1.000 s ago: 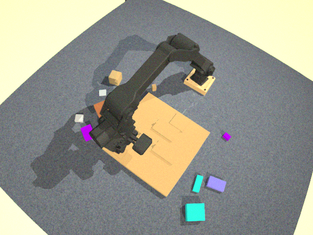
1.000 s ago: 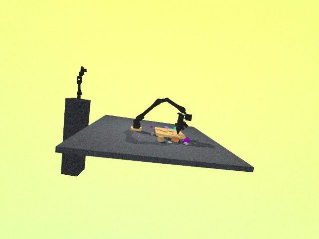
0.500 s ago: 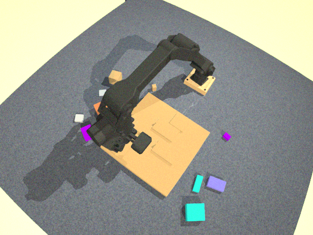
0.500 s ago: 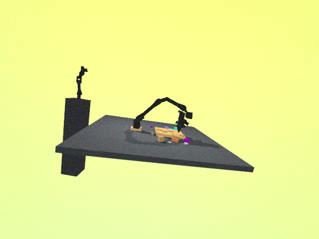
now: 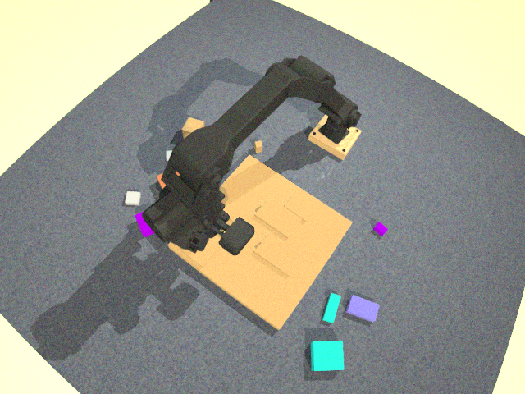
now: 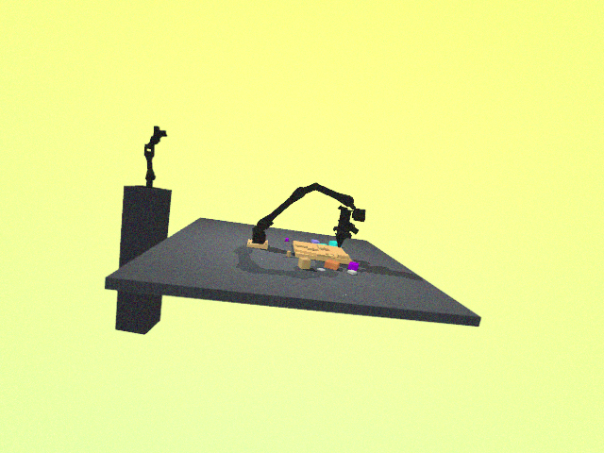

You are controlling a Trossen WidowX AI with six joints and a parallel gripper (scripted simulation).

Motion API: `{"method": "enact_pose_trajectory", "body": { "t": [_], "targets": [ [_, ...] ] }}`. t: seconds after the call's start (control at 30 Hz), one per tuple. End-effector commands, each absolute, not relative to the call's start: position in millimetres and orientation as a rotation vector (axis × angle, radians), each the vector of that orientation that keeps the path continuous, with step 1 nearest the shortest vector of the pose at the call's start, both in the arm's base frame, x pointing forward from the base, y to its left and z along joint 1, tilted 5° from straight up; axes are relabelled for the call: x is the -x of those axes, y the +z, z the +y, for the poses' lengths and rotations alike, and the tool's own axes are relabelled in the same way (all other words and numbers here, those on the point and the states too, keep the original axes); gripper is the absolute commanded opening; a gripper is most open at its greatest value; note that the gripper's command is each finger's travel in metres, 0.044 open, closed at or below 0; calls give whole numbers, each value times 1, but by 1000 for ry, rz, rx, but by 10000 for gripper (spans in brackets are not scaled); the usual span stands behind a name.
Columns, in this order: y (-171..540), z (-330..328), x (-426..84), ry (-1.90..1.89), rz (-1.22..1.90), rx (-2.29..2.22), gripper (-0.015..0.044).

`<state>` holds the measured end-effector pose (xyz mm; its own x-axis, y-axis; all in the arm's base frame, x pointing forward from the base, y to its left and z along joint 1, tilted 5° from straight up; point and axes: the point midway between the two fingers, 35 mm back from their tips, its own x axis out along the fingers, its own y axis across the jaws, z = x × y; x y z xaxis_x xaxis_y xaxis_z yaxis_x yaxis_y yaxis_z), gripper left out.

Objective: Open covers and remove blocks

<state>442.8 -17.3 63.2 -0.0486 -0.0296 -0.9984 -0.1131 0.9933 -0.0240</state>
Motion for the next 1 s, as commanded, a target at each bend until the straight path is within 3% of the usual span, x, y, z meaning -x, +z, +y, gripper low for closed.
{"method": "enact_pose_trajectory", "body": {
  "t": [0.0, 0.97],
  "targets": [
    [64, -16, -440, 90, 1619, 131, 0],
    [90, 25, -301, 1009, 1389, 994, 0]
  ]
}}
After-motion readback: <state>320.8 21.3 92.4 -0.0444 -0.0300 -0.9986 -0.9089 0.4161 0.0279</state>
